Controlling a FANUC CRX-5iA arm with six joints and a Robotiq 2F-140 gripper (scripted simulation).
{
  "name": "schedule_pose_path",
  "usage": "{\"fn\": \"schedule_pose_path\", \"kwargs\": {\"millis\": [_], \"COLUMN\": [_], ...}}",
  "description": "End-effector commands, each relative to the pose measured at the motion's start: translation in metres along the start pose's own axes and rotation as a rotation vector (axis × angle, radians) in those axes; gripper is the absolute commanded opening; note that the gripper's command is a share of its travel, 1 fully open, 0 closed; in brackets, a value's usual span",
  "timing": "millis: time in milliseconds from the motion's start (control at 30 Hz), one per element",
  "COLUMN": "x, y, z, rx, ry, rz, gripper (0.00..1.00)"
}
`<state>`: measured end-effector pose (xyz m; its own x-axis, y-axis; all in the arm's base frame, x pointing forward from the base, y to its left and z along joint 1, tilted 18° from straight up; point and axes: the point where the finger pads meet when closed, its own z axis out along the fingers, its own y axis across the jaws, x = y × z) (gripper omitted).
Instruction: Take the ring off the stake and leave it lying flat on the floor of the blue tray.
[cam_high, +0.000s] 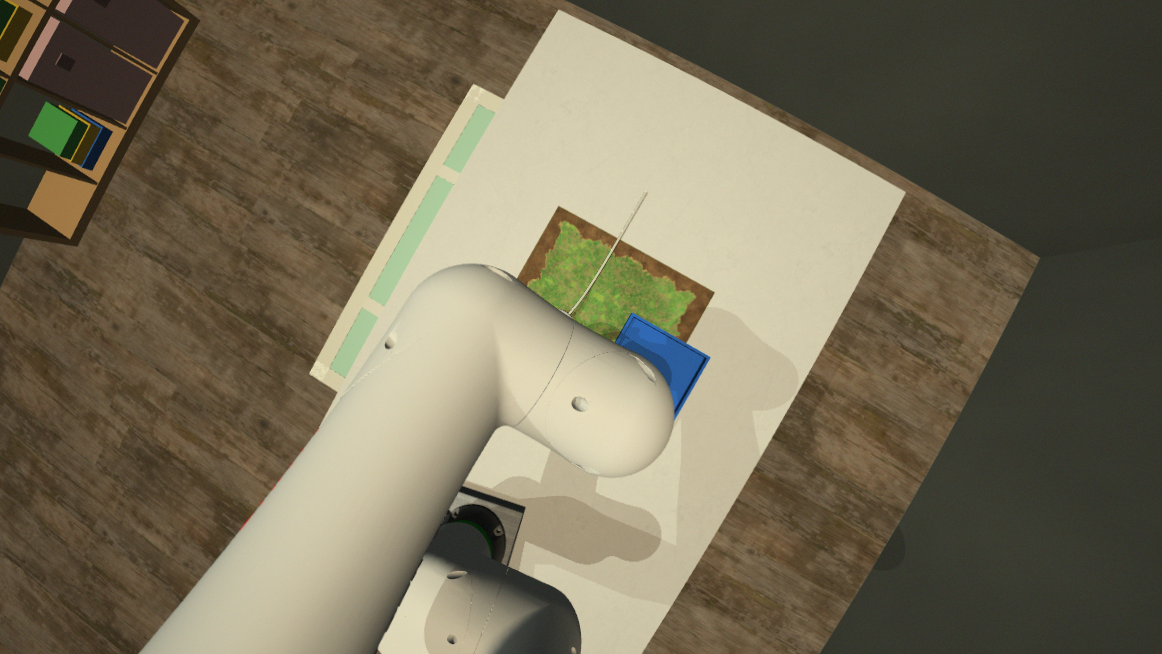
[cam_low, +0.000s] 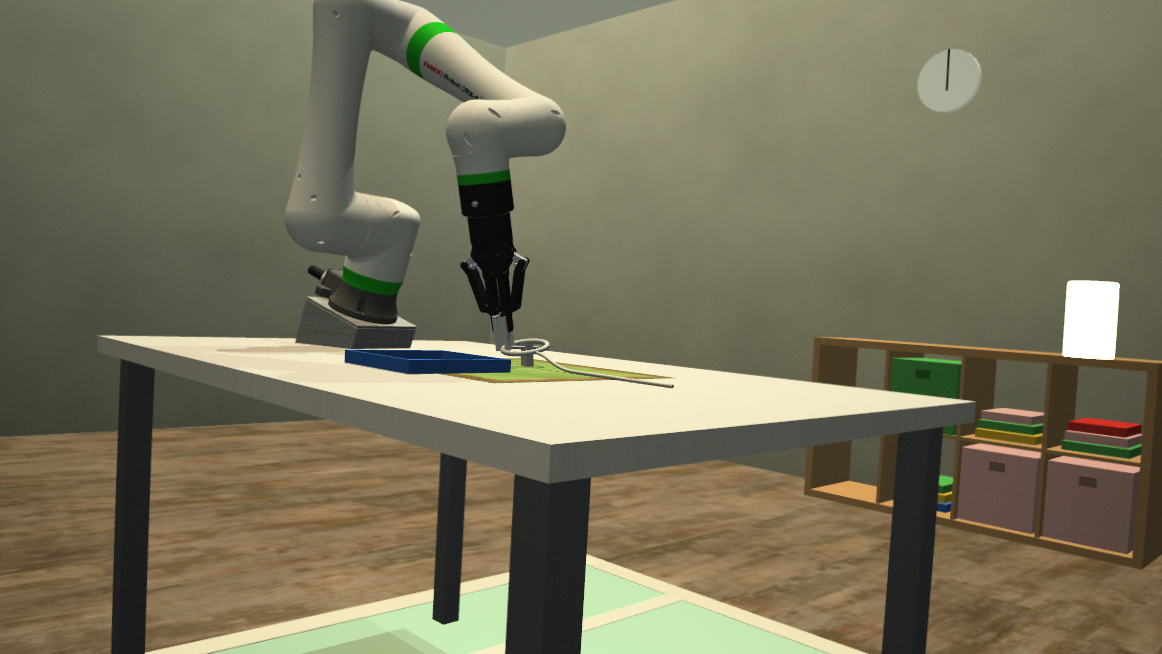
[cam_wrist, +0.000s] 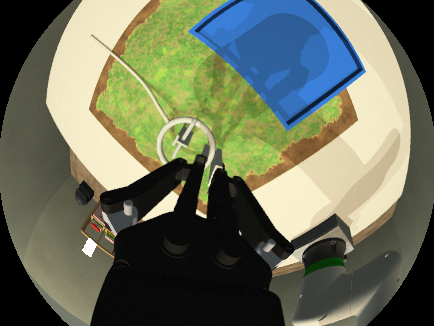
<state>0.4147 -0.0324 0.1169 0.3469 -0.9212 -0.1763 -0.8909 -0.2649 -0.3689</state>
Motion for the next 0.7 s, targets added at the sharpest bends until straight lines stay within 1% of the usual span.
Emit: {"fn": "schedule_pose_path", "kwargs": {"millis": [0, 300, 667], "x": [0.0013, 0.0008, 0.0084], "y": [0.0009, 0.0007, 0.0027], "z": [0.0001, -0.0018, -0.0041], "rx": [0.005, 0.008, 0.008], "ry": [-0.037, -0.045, -0.045], "rz": [-0.001, -0.001, -0.001], "gripper": [0.10, 0.10, 0.10]}}
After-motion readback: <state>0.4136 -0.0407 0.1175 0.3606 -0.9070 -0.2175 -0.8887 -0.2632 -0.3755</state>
